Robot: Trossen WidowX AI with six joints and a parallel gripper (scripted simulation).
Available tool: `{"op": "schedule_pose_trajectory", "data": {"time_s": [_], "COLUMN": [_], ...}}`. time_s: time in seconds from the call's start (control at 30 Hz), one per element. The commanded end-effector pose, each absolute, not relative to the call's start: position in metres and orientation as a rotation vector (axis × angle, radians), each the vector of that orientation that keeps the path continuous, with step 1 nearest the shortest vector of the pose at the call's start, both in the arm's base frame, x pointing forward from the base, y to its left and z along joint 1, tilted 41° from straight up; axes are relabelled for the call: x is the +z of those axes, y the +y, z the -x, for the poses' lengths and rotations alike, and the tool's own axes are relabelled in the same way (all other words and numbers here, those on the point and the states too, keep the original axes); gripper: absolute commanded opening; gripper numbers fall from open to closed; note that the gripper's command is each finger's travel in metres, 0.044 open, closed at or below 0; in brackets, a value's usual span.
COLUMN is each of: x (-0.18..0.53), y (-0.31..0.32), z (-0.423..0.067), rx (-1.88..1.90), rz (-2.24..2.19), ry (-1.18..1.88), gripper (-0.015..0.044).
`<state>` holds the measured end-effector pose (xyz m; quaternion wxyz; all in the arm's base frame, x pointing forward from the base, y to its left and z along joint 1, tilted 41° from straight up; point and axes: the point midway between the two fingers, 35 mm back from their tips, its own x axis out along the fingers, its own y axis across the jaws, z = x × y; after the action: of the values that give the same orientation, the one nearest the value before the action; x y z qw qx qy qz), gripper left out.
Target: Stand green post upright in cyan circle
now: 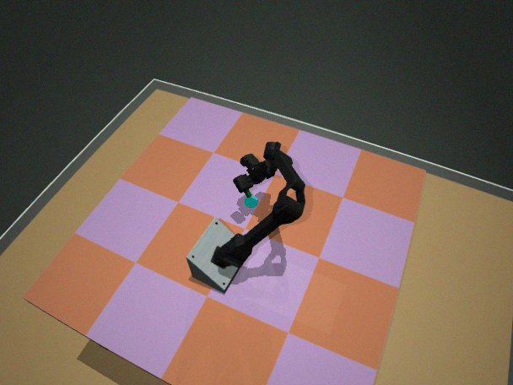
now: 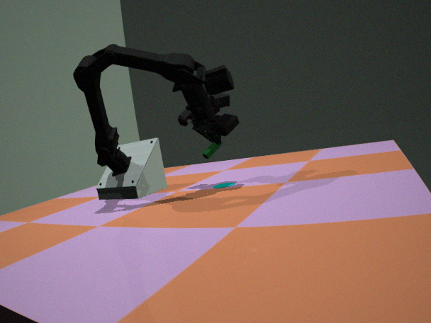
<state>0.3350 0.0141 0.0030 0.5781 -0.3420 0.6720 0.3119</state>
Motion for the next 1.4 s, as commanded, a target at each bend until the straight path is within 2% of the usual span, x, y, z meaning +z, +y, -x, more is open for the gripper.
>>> {"op": "schedule_pose_trajectory", "data": {"time_s": [0.0, 1.37], "x": [0.0019, 0.0044], "y": [0.0137, 0.0109], "z": [-0.333, -0.3345], "rx": [0.749, 0.875], "rz": [0.783, 0.648], "ry": [1.551, 1.268], "gripper": [0.0022, 0.0022]}}
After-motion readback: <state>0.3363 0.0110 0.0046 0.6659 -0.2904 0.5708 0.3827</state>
